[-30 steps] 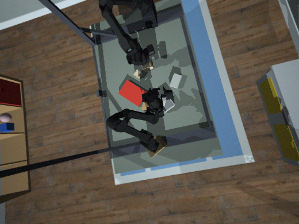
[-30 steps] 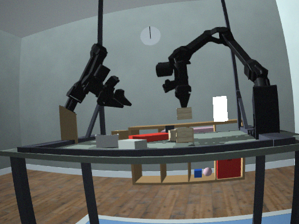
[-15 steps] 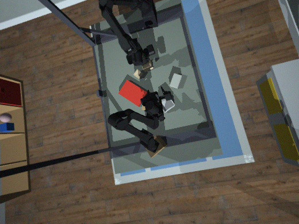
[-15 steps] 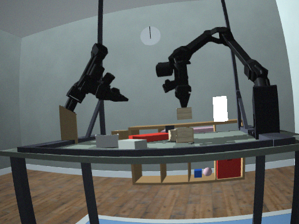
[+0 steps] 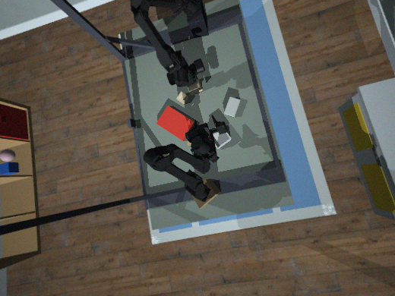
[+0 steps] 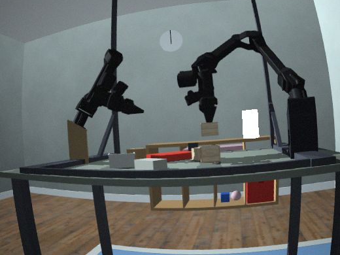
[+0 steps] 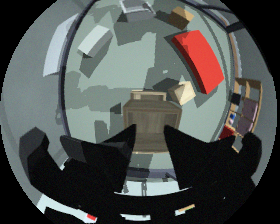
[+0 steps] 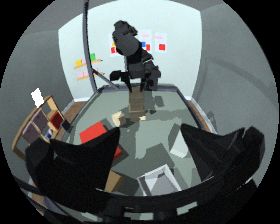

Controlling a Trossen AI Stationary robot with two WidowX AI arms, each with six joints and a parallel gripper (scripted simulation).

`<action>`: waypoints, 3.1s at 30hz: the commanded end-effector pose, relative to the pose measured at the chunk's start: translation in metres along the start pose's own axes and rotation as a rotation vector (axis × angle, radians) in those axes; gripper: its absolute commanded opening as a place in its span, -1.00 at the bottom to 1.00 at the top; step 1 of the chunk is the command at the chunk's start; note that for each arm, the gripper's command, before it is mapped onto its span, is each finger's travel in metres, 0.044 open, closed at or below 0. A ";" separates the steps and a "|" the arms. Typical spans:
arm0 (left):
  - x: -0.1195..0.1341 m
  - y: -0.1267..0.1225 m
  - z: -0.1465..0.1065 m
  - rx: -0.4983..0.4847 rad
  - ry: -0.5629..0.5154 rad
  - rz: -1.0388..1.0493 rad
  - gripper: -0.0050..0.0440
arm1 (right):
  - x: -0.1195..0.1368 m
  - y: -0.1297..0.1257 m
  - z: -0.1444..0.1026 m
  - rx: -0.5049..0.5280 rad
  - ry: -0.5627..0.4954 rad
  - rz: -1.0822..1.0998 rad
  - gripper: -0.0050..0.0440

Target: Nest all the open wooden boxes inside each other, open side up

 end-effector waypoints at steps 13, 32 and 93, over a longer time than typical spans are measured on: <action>-0.005 -0.005 -0.008 0.006 -0.027 0.012 0.23 | -0.017 -0.002 -0.047 0.001 -0.020 -0.015 0.84; -0.005 -0.005 -0.008 0.001 -0.028 0.364 0.23 | -0.018 -0.003 -0.046 0.001 -0.021 -0.020 0.84; -0.005 -0.004 -0.005 -0.018 -0.015 2.202 0.23 | -0.018 -0.003 -0.046 0.001 -0.021 -0.020 0.84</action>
Point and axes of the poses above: on each arm, the point midway between the two fingers, 35 mm back from their tips, its own z axis out along the fingers, its own y axis across the jaws, x = y × z, the point moved 5 cm from there along -z, back along the fingers, and after that the axes turned 2 degrees about z, right-handed, at the moved point
